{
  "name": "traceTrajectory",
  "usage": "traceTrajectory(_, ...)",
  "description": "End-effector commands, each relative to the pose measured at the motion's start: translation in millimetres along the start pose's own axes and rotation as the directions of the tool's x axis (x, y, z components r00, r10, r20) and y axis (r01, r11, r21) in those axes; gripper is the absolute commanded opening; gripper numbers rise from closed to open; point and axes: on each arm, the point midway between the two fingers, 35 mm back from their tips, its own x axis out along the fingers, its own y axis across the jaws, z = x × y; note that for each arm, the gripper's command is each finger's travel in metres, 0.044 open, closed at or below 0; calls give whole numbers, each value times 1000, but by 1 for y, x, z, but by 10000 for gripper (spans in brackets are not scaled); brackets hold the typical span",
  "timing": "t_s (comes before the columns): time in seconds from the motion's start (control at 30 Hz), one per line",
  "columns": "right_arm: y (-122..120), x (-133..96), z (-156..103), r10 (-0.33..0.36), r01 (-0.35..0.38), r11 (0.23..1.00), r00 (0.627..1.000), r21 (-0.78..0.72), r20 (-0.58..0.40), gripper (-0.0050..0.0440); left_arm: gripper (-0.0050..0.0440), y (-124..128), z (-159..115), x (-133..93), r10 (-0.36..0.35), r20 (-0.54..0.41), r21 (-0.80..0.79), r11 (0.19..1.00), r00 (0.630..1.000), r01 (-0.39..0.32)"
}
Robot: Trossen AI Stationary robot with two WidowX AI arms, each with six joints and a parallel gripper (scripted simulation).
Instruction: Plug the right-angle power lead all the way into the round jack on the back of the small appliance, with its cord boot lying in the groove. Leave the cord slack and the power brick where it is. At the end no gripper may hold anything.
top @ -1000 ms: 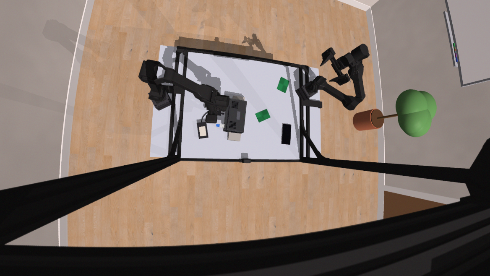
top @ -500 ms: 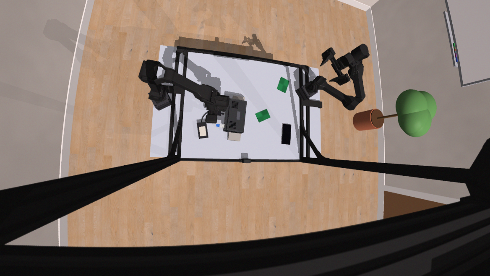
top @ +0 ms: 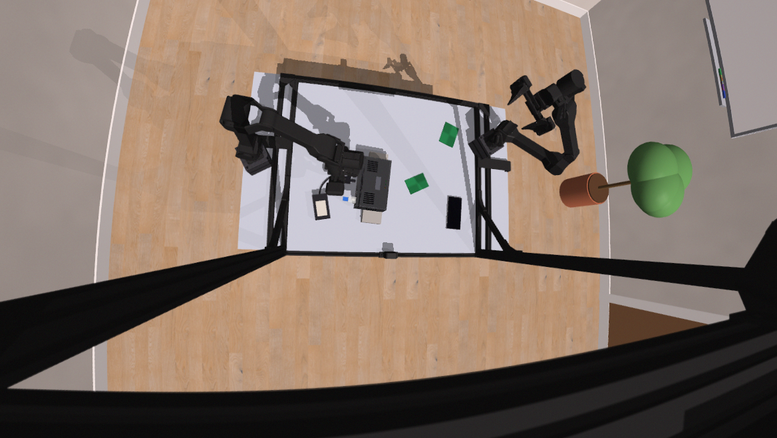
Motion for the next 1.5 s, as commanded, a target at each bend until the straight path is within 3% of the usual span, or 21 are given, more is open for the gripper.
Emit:
traceTrajectory(0.0, 1, 0, 1, 2, -2, 1000, 1000, 2, 0, 400, 0, 0, 0, 0, -3, 2, 2, 1000, 1000, 3)
traceTrajectory(1.47, 1, 0, 1, 2, -2, 1000, 1000, 2, 0, 400, 0, 0, 8, 2, -8, 2, 2, 1000, 1000, 8)
